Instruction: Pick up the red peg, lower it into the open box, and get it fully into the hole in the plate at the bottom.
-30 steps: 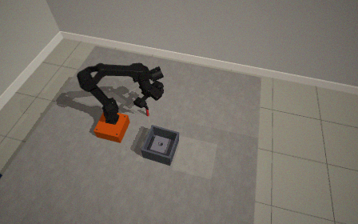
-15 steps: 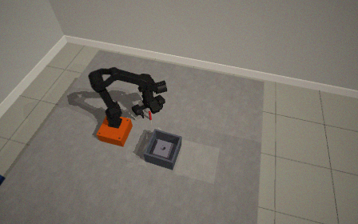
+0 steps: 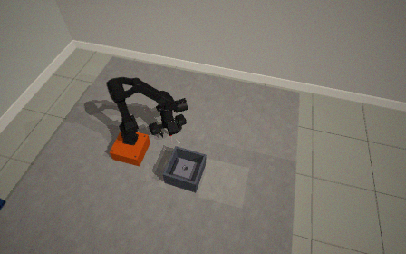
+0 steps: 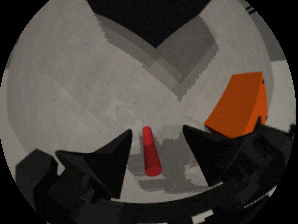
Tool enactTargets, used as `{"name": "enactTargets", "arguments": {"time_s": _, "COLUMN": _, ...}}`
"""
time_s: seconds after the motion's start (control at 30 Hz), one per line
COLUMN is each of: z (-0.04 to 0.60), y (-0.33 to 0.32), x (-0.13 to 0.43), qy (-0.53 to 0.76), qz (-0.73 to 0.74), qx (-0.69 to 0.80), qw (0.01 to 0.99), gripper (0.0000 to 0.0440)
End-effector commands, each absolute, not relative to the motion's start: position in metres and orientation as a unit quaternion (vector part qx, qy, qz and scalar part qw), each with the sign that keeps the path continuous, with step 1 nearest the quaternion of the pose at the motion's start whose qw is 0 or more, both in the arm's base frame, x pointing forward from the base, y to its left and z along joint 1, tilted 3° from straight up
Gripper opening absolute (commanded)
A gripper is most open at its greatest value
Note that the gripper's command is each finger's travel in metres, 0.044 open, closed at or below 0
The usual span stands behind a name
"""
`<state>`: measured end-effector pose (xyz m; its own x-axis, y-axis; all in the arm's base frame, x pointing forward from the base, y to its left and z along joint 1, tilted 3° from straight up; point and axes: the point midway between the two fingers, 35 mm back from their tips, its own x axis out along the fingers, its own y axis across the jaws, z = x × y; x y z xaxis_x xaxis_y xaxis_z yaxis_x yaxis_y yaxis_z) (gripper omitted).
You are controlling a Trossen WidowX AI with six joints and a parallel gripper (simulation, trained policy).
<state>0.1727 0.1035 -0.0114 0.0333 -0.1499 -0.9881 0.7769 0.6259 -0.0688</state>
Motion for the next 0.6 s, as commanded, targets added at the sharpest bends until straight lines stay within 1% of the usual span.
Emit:
{"name": "enactTargets", "arguments": {"time_s": 0.0, "z": -0.024, "y": 0.102, "x": 0.164, "qy": 0.608, "qz": -0.361, "qx": 0.271, "qw": 0.653, "gripper": 0.0259}}
{"name": "enactTargets", "arguments": {"time_s": 0.33, "z": -0.027, "y": 0.105, "x": 0.160, "qy": 0.633, "qz": -0.367, "qx": 0.285, "qw": 0.619, "gripper": 0.0000}}
{"name": "enactTargets", "arguments": {"time_s": 0.4, "z": -0.025, "y": 0.104, "x": 0.160, "qy": 0.640, "qz": -0.367, "qx": 0.284, "qw": 0.613, "gripper": 0.0000}}
{"name": "enactTargets", "arguments": {"time_s": 0.57, "z": -0.014, "y": 0.098, "x": 0.168, "qy": 0.622, "qz": -0.356, "qx": 0.277, "qw": 0.640, "gripper": 0.0000}}
